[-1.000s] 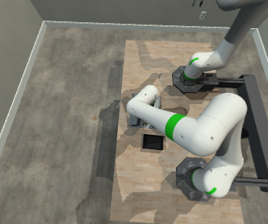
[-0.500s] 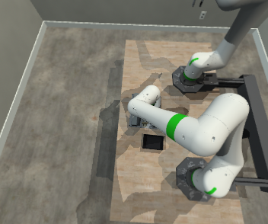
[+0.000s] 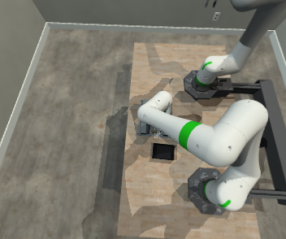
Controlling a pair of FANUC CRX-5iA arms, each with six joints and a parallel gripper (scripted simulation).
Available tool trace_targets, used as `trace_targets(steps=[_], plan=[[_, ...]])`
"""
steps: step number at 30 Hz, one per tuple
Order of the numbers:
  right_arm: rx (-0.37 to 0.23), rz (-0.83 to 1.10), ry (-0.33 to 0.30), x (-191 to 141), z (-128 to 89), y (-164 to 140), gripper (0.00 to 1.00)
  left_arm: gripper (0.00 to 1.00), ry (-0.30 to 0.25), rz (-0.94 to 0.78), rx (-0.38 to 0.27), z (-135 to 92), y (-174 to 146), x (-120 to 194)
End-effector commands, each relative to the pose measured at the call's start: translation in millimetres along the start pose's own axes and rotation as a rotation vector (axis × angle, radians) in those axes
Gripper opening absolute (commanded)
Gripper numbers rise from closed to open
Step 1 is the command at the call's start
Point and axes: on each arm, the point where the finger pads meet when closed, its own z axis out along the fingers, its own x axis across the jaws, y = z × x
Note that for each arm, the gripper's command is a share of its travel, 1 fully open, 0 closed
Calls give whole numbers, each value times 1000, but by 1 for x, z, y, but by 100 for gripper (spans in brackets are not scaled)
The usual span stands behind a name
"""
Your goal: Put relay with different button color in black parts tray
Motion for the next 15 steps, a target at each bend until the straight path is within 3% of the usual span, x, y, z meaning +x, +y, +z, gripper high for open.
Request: trace_targets(steps=[1, 15], plan=[[-2, 0, 0, 0, -1, 0, 100, 0, 4, 0, -2, -1, 1, 1], [-2, 0, 0, 0, -1, 0, 100, 0, 30, 0, -2, -1, 1, 0]])
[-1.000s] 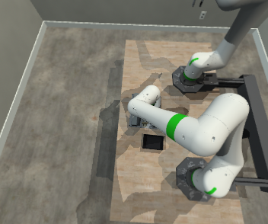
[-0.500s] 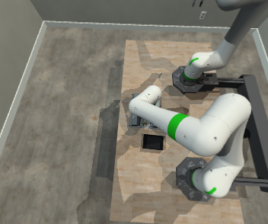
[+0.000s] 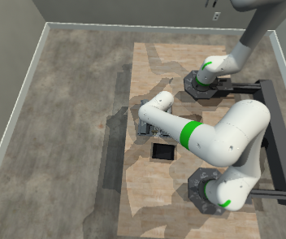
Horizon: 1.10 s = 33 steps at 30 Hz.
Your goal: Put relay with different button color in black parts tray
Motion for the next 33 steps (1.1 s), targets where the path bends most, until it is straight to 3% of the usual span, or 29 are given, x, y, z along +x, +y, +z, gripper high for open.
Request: trace_targets(steps=[1, 22, 33], plan=[[-2, 0, 0, 0, -1, 0, 100, 0, 8, 0, -2, -1, 1, 1], [-2, 0, 0, 0, -1, 0, 100, 0, 34, -1, -2, -1, 1, 0], [-2, 0, 0, 0, -1, 0, 100, 0, 4, 0, -2, -1, 1, 1]])
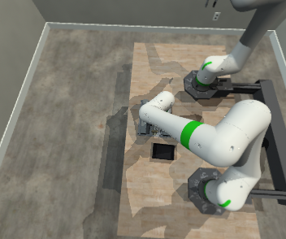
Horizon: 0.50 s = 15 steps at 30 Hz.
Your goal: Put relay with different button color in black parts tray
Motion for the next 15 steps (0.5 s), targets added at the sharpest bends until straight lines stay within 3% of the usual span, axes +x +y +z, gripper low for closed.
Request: trace_targets(steps=[1, 15], plan=[[-2, 0, 0, 0, -1, 0, 100, 0, -9, 0, -2, -1, 1, 1], [-2, 0, 0, 0, -1, 0, 100, 0, -30, 0, -2, -1, 1, 2]])
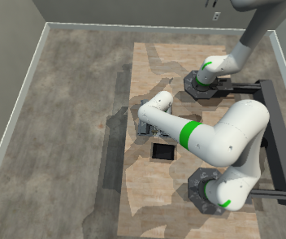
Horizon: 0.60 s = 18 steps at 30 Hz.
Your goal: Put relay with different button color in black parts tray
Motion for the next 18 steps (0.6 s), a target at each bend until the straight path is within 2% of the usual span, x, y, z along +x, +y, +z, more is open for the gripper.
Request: trace_targets(steps=[1, 18], plan=[[-2, 0, 0, 0, -1, 0, 100, 0, -10, 0, -2, -1, 1, 1], [-2, 0, 0, 0, -1, 0, 100, 0, -36, 0, -2, -1, 1, 2]])
